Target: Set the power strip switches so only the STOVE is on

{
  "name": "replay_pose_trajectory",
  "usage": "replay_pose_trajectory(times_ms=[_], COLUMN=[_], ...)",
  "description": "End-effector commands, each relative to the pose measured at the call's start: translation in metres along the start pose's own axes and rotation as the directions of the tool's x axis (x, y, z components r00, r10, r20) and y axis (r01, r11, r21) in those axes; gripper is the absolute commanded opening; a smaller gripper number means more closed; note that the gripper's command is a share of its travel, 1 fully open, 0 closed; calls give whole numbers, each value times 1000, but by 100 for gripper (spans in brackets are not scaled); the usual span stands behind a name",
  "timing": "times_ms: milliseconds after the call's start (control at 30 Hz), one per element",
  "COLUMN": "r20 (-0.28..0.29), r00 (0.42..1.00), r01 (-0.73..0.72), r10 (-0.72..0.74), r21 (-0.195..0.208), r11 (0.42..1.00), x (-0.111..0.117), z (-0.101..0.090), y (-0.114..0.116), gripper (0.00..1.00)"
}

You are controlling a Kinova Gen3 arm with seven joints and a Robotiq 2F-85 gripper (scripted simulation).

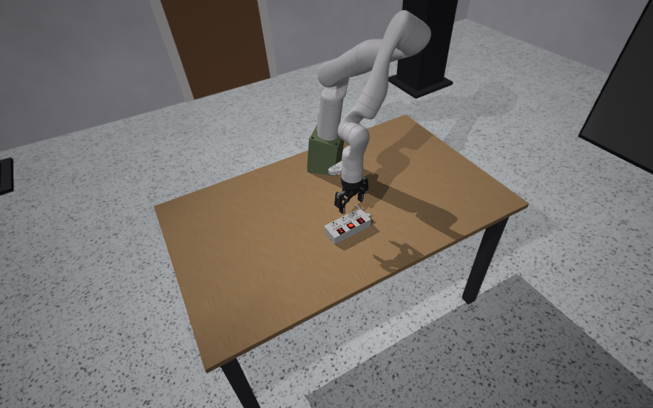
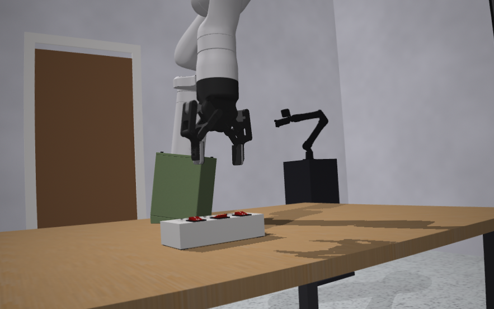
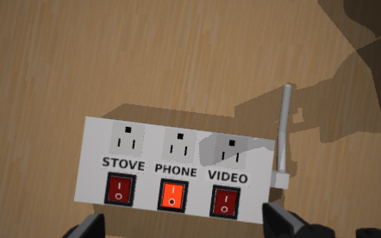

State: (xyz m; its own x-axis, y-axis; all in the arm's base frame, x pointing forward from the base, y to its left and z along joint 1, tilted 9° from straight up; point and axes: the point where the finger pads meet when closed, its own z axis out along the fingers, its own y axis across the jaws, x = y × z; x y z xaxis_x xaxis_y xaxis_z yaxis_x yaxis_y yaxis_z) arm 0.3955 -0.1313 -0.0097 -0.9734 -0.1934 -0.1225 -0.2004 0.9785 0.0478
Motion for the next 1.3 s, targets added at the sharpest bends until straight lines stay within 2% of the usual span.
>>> replay_pose_trajectory(times_ms=[0, 100, 200, 867, 1267], r20=[9, 3, 0, -1, -5], r00=[999, 984, 973, 971, 938], r01=[-35, -177, -231, -240, -346], r10=[35, 177, 231, 240, 346], r21=[-2, -22, -30, -30, -30], r11=[999, 984, 973, 970, 938], x=[6, 32, 42, 42, 39], z=[-16, -35, -42, -42, -38], y=[-1, 4, 7, 7, 3], gripper=[100, 100, 100, 100, 100])
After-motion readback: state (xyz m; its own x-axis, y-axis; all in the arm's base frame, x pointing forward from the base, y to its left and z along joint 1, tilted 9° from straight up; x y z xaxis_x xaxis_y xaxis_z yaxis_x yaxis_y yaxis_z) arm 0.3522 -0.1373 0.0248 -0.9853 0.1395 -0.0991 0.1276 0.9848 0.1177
